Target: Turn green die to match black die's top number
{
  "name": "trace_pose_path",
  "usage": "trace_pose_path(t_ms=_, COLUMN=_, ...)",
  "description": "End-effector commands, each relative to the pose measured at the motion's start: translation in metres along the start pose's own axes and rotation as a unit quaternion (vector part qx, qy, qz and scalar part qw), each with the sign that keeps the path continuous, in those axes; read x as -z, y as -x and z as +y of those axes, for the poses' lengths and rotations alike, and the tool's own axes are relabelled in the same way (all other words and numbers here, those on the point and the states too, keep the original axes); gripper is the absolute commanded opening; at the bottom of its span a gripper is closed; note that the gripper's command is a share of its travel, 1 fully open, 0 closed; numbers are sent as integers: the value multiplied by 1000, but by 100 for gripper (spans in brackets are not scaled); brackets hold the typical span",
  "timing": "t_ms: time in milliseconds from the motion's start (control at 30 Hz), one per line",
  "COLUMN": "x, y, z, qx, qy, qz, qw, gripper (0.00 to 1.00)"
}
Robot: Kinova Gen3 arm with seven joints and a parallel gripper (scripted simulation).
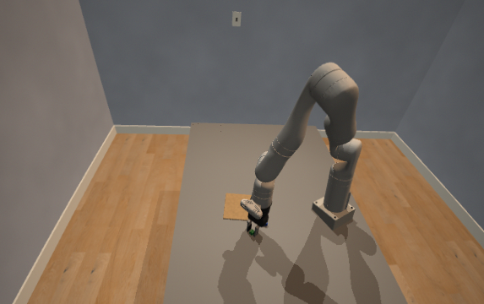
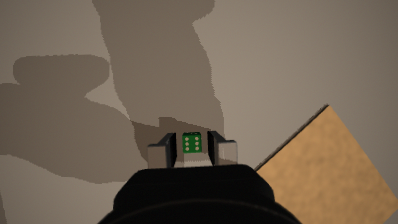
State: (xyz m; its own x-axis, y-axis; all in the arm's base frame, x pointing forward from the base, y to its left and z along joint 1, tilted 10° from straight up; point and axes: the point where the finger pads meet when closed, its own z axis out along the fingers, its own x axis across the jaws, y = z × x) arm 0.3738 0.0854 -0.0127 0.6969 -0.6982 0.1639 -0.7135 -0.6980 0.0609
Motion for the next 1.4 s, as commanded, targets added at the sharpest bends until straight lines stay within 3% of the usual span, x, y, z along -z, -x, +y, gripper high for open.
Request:
trace_pose_path(t_ms=0, x=-1, y=-1, z=0, qx=-1, qy=-1, qz=2, qw=1000, gripper=64)
trace_pose_path(t_ms=800, x=-1, y=-1, z=0, qx=-1, qy=-1, qz=2, qw=1000, gripper=64)
trace_pose_path(t_ms=833, x=-1, y=-1, z=0, qx=-1, qy=-1, qz=2, qw=1000, gripper=34)
trace_pose_path(t_ms=1367, x=-1, y=-1, z=0, qx=-1, qy=-1, qz=2, qw=1000, gripper=34)
